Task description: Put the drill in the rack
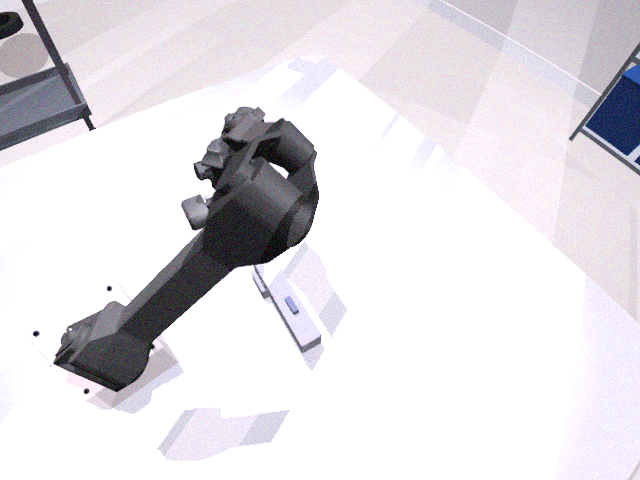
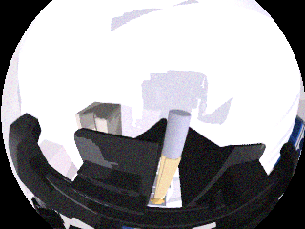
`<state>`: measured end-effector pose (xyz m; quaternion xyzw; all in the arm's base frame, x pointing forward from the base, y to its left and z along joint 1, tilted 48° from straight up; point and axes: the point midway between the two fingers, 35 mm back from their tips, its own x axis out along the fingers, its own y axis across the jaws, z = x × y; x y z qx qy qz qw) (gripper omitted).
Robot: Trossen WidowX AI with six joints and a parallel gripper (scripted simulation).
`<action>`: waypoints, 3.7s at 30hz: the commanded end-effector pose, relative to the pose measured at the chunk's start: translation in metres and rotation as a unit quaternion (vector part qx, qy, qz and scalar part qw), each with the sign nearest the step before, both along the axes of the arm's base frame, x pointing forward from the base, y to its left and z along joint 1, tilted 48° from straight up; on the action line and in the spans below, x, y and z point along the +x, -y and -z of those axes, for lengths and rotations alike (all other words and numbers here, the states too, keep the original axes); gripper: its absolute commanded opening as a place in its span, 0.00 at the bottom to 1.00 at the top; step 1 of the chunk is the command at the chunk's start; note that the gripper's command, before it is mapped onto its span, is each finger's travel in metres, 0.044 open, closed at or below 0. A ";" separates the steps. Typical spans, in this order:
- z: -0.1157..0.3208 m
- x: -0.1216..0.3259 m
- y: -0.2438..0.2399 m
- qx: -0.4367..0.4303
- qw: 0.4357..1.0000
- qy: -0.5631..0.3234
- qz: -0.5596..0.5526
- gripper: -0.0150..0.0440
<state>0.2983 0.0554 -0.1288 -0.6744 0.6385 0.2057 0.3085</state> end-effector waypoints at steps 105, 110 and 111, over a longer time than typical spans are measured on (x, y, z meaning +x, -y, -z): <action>-0.004 -0.050 -0.026 0.004 1.000 -0.001 0.000 0.25; -0.003 -0.058 -0.028 0.005 1.000 -0.001 0.000 0.25; -0.002 -0.059 -0.029 0.005 1.000 -0.001 0.000 0.25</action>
